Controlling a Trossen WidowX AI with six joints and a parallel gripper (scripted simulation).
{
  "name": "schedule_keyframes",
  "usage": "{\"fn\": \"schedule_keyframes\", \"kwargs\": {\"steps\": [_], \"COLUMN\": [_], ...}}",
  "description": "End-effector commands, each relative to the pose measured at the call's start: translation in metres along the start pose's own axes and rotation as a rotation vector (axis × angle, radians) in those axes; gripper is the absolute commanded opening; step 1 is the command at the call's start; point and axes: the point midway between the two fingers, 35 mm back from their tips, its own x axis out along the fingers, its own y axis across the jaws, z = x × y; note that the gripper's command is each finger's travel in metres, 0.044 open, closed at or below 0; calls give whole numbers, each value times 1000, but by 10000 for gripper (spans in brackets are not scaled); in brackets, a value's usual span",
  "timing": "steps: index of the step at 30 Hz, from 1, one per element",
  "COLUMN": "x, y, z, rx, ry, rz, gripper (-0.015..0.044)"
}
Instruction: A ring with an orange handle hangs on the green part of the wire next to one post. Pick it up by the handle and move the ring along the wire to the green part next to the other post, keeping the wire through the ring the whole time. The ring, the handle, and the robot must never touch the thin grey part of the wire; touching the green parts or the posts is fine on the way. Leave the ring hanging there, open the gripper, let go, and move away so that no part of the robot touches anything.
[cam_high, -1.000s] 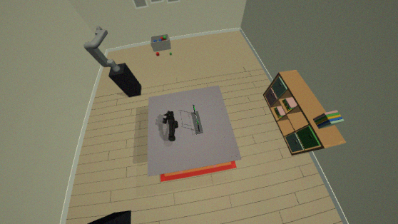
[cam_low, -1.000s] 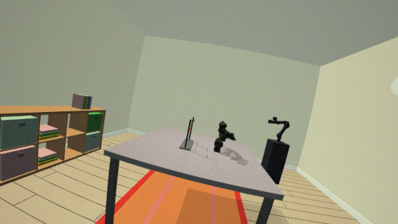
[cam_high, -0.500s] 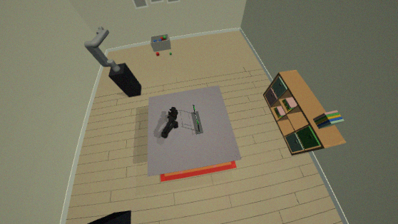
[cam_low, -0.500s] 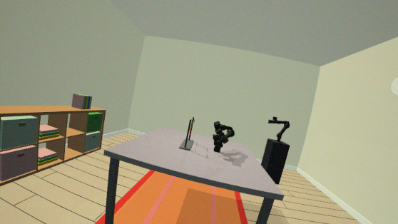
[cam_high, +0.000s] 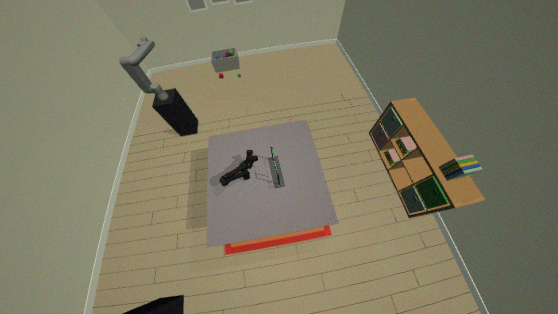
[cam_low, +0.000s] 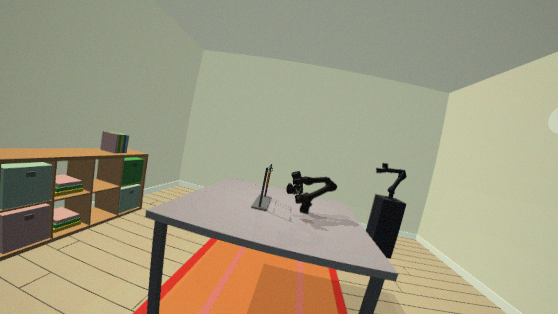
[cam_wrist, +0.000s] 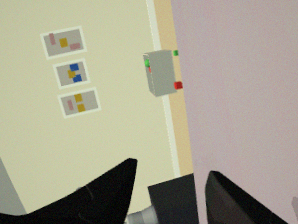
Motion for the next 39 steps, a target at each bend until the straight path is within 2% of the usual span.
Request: {"fn": "schedule_keyframes", "kwargs": {"steps": [1,11,20,29,39], "x": [-8,-45,-94,-150,-215], "y": [-1,-7,-22,-46,-78], "z": [34,100,144,170,178], "rx": [-133,-418,-659,-869,-1051], "ry": [-130,-433,-711,-973,-1217], "rz": [36,42,-51,-239,-558], "gripper": [160,160,160,160,160]}}
